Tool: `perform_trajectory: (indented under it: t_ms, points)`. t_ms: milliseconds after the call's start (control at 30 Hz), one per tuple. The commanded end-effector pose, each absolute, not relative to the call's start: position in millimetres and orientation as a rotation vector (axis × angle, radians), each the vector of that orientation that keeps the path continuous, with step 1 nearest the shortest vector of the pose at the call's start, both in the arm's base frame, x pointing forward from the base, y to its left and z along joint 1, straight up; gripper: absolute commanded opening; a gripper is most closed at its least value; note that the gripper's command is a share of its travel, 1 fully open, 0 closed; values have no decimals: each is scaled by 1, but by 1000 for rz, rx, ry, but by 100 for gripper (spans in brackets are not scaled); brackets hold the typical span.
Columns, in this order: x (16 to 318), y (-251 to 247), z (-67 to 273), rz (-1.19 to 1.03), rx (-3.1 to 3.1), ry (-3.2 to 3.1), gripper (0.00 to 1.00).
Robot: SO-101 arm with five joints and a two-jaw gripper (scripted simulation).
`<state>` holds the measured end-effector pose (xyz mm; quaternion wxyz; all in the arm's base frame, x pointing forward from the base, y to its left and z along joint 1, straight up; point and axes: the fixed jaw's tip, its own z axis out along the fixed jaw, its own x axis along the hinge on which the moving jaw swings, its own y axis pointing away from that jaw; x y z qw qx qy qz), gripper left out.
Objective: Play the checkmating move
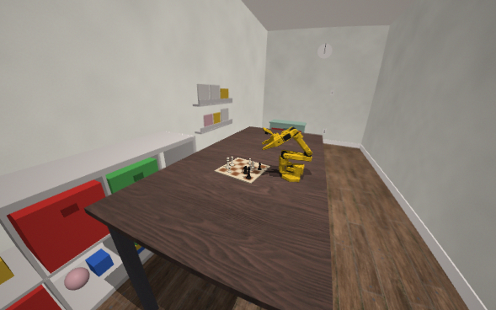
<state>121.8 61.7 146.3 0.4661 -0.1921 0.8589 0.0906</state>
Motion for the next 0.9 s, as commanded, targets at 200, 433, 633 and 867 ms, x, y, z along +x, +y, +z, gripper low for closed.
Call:
perform_trajectory:
  t_ms: [200, 433, 633, 867]
  points:
    - [135, 38, 141, 86, -303, 2360, 30]
    - [148, 12, 136, -4, -89, 2577, 21]
    - [161, -24, 123, -55, 220, 2815, 10]
    - [164, -49, 110, -49, 431, 2938, 3]
